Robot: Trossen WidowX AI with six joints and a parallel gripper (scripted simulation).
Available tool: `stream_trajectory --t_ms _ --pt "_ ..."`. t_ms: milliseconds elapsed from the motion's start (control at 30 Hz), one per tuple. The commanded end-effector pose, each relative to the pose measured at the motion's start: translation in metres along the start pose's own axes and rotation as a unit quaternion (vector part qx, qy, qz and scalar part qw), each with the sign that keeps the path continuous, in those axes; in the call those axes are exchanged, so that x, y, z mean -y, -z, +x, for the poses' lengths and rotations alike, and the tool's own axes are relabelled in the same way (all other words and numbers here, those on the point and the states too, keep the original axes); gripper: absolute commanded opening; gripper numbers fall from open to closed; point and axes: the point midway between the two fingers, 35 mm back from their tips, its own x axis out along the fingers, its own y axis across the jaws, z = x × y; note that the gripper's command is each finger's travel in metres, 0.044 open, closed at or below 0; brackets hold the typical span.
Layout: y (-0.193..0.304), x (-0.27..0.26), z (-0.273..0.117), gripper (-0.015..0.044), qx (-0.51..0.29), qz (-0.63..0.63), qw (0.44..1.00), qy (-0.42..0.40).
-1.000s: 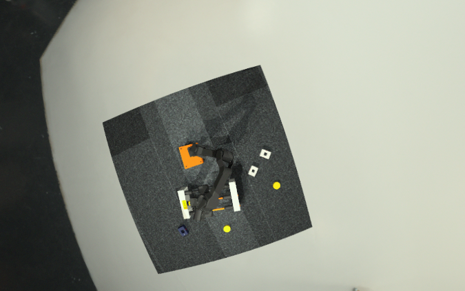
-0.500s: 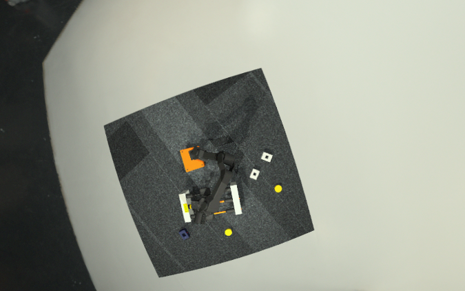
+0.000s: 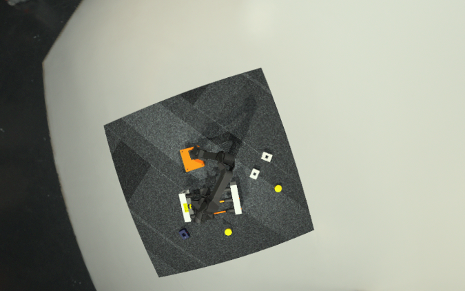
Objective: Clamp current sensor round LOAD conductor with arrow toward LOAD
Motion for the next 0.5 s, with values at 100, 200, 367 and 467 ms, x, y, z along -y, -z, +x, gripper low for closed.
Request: stream_trajectory --t_ms 100,200,367,467 --pt "0.0005 -0.0004 -0.0006 0.044 -0.001 -0.002 1.0 -0.001" --pt "0.0005 -0.0004 -0.0006 0.044 -0.001 -0.002 1.0 -0.001" --pt "0.0005 -0.0004 -0.0006 0.044 -0.001 -0.002 1.0 -0.001" --pt "-0.0026 0.0021 0.0001 0.044 -0.006 -0.022 1.0 0.0"
